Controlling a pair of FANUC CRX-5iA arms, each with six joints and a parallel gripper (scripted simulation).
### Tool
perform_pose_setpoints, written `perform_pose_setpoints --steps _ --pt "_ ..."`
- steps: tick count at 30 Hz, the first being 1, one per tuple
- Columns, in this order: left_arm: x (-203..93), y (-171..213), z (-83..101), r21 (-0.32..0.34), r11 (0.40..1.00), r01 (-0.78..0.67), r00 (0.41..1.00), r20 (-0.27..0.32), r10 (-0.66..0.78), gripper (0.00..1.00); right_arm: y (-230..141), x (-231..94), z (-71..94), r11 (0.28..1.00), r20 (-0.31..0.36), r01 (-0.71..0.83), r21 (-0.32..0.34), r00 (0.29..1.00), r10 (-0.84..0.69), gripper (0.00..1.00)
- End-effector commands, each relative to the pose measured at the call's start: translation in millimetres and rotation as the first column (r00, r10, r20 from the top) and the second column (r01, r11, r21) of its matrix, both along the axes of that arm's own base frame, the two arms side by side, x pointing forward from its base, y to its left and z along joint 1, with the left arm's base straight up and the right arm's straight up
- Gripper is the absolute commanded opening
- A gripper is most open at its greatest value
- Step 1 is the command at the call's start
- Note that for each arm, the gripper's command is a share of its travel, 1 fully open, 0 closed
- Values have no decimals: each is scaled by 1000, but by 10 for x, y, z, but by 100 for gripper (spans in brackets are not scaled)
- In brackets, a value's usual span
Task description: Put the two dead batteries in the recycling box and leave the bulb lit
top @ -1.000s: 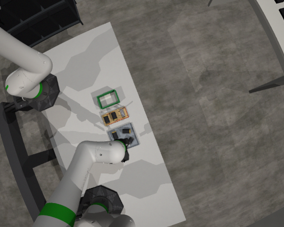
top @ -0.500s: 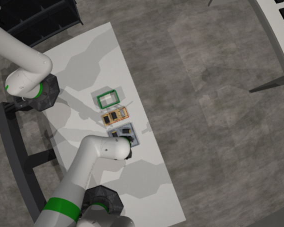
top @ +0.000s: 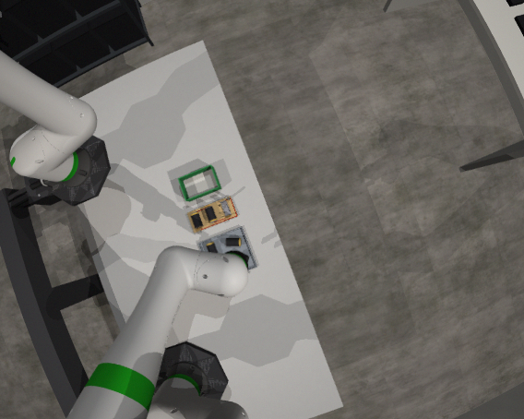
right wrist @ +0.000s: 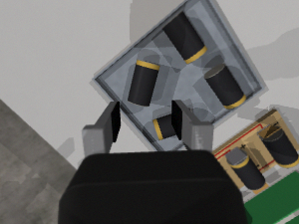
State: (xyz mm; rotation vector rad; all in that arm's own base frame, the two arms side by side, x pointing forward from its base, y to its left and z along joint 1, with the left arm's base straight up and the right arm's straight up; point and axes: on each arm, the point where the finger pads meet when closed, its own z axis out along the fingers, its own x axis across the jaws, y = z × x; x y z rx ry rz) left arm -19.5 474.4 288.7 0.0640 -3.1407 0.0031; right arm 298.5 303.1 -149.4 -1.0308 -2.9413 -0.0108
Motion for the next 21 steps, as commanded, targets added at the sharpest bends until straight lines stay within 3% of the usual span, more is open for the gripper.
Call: perform_pose_setpoints --steps 1,16,18,21 --pt "1 2 9 2 1000 0 1000 0 0 100 8 5 8 980 22 200 -13 980 -200 90" --pt "1 2 9 2 1000 0 1000 0 0 100 8 5 2 962 22 271 -13 962 -271 90" --pt "1 2 9 2 1000 0 1000 0 0 100 8 5 -98 962 22 271 -13 962 -271 90" --pt "1 2 9 2 1000 0 1000 0 0 100 8 5 -464 962 22 271 -13 962 -271 90"
